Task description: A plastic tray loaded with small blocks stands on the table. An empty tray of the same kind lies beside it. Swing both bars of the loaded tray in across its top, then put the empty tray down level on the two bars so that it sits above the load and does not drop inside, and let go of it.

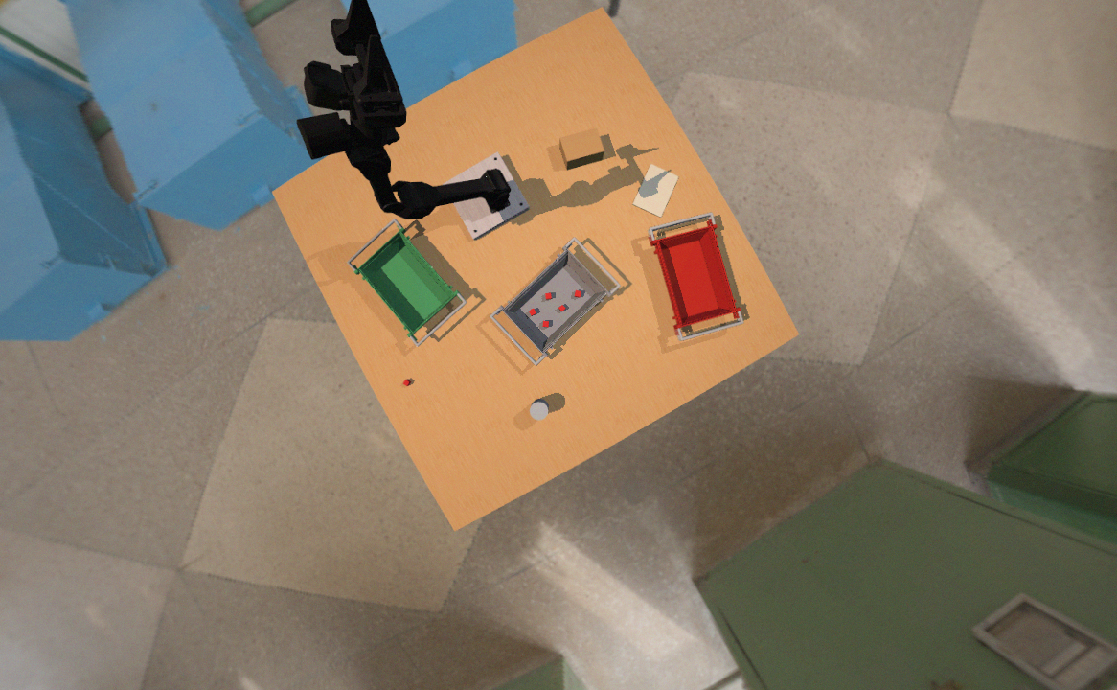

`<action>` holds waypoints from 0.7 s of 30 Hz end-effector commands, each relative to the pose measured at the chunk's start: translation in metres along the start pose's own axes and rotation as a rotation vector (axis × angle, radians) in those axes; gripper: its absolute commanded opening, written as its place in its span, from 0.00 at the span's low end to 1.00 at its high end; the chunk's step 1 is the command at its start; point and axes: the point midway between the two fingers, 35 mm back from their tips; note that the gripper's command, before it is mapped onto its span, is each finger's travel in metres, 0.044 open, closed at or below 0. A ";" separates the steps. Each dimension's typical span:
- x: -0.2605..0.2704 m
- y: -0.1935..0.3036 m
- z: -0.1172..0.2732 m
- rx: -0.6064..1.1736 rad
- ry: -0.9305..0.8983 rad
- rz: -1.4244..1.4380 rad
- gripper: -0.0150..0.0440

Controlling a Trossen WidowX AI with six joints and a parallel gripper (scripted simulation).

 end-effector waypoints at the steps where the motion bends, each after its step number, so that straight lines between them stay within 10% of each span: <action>1: 0.000 0.000 0.000 0.000 0.000 0.000 0.89; 12: 0.005 0.031 -0.015 0.088 0.009 0.012 0.40; 21: -0.002 0.154 -0.046 0.422 0.126 0.024 0.40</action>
Point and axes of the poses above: the point midway between the two fingers, 35 mm back from their tips, its own z axis back along the fingers, its own x axis across the jaws, y = z × x, and after that the axes turned 3 degrees about z, right-handed
